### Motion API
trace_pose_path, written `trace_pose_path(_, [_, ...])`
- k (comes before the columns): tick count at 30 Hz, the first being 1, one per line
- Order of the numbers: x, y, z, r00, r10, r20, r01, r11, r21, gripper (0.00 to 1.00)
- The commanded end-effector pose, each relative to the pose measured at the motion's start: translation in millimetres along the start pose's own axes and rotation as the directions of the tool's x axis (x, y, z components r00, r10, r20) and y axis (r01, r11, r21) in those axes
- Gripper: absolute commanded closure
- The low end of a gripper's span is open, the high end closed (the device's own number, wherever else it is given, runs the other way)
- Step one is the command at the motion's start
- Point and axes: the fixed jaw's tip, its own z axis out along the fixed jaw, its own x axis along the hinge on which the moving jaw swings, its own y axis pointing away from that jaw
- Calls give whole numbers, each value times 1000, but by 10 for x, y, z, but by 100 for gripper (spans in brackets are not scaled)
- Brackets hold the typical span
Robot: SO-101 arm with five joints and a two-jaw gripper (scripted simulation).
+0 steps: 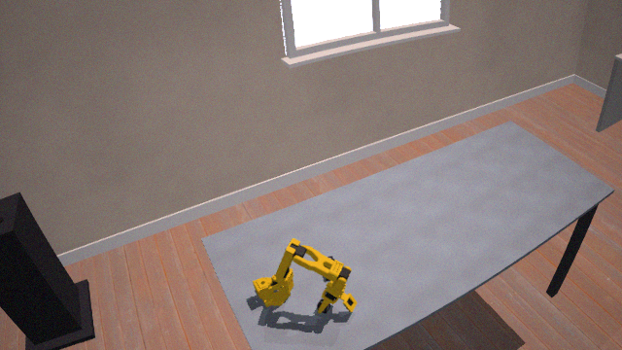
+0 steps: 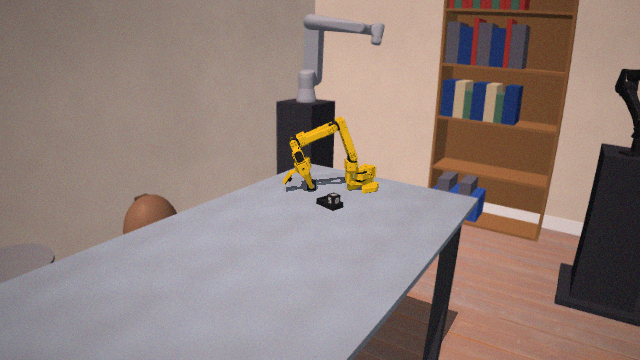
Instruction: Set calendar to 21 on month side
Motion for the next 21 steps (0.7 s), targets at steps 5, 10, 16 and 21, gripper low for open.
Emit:
trace_pose_path(5, [-55,13,-59,999,0,44,1,1000,-5,66])
trace_pose_path(10, [-56,-1,-59,999,0,43,1,1000,-8,68])
trace_pose_path(16, [-56,-17,-58,999,0,42,1,1000,-11,71])
trace_pose_path(21, [-57,-40,-57,999,0,41,1,1000,-15,75])
